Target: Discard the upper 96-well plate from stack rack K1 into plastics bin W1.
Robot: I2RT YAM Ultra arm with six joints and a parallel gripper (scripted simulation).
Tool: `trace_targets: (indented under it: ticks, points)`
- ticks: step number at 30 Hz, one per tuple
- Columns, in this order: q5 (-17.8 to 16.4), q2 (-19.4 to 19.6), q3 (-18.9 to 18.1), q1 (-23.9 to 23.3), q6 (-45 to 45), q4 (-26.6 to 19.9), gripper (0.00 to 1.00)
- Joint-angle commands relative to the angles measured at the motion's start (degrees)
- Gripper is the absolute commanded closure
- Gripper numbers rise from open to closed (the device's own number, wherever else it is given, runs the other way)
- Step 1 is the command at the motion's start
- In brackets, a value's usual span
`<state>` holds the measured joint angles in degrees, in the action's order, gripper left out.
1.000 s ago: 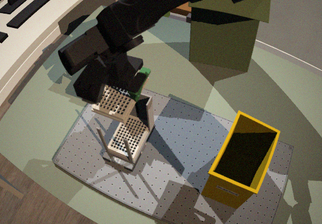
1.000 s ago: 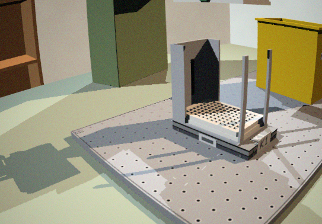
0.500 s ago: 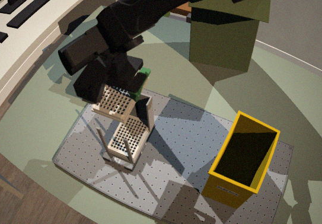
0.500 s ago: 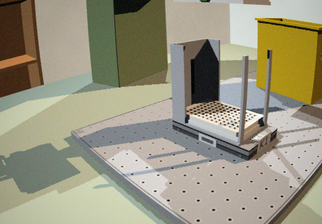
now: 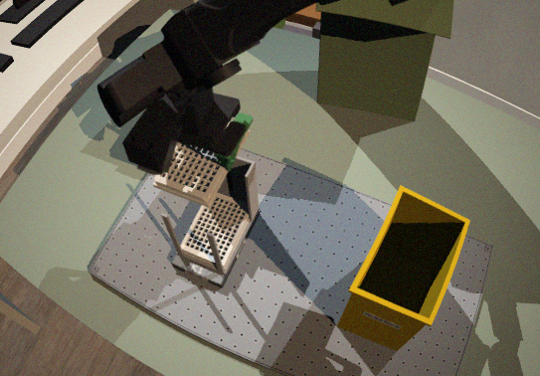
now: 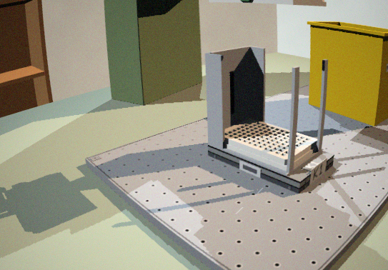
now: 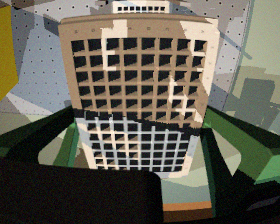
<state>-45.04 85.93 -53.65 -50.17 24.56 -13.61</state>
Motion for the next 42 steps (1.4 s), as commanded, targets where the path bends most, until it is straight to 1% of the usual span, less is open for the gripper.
trace_targets:
  ticks: [1,5,8,10,11,25,27,42]
  points:
    - [-0.26,-0.35,-0.18,-0.72,0.06,-0.04,1.00]
    - [-0.26,-0.35,-0.18,-0.72,0.06,-0.04,1.00]
    - [0.66,-2.24,1.26,0.60,-6.99,0.42,1.00]
    - [0.66,-2.24,1.26,0.60,-6.99,0.42,1.00]
    - [0.97,-2.87,1.70,1.04,-8.76,0.54,1.00]
    - [6.31,-11.41,7.25,8.32,-15.26,1.85,1.00]
    - [6.31,-11.41,7.25,8.32,-15.26,1.85,1.00]
    - [14.10,-19.52,11.16,18.25,-22.70,1.94,1.00]
